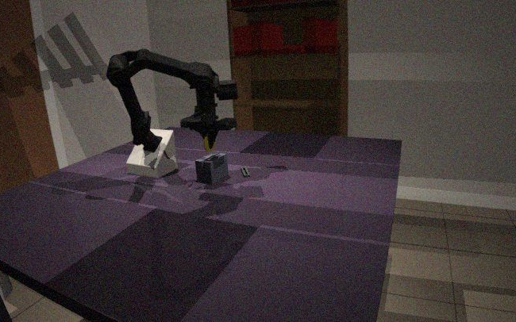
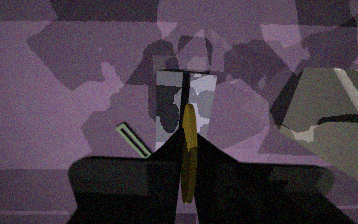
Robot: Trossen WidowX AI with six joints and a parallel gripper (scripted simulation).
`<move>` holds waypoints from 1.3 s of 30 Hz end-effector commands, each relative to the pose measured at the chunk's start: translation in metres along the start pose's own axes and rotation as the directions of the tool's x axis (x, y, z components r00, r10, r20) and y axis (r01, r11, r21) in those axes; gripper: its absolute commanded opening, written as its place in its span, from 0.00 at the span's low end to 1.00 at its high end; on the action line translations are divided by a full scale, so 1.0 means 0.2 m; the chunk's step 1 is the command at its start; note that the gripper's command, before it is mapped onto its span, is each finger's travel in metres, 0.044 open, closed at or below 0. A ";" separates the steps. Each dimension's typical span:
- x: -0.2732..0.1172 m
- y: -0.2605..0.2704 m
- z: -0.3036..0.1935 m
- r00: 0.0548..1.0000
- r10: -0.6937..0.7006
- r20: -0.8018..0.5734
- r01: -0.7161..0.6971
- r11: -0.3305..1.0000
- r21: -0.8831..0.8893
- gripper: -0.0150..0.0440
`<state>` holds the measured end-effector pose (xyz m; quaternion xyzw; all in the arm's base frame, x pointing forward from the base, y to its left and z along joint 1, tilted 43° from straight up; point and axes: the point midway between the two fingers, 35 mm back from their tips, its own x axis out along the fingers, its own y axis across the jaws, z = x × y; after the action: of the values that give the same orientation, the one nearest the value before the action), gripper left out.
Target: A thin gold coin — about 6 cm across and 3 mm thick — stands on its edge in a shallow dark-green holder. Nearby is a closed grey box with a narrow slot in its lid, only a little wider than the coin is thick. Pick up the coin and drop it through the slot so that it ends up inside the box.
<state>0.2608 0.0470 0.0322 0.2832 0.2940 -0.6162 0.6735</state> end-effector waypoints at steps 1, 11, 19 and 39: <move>0.00 0.00 0.00 1.000 0.000 -0.001 0.000 1.000 0.001 0.25; 0.02 -0.01 0.00 1.000 0.000 0.000 0.000 1.000 0.004 0.25; 0.04 -0.01 0.00 1.000 0.000 0.000 0.000 1.000 -0.007 0.25; 0.07 -0.01 0.00 1.000 0.000 0.000 0.000 1.000 -0.003 0.25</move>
<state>0.2617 0.0390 0.0231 0.2875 0.2937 -0.6156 0.6724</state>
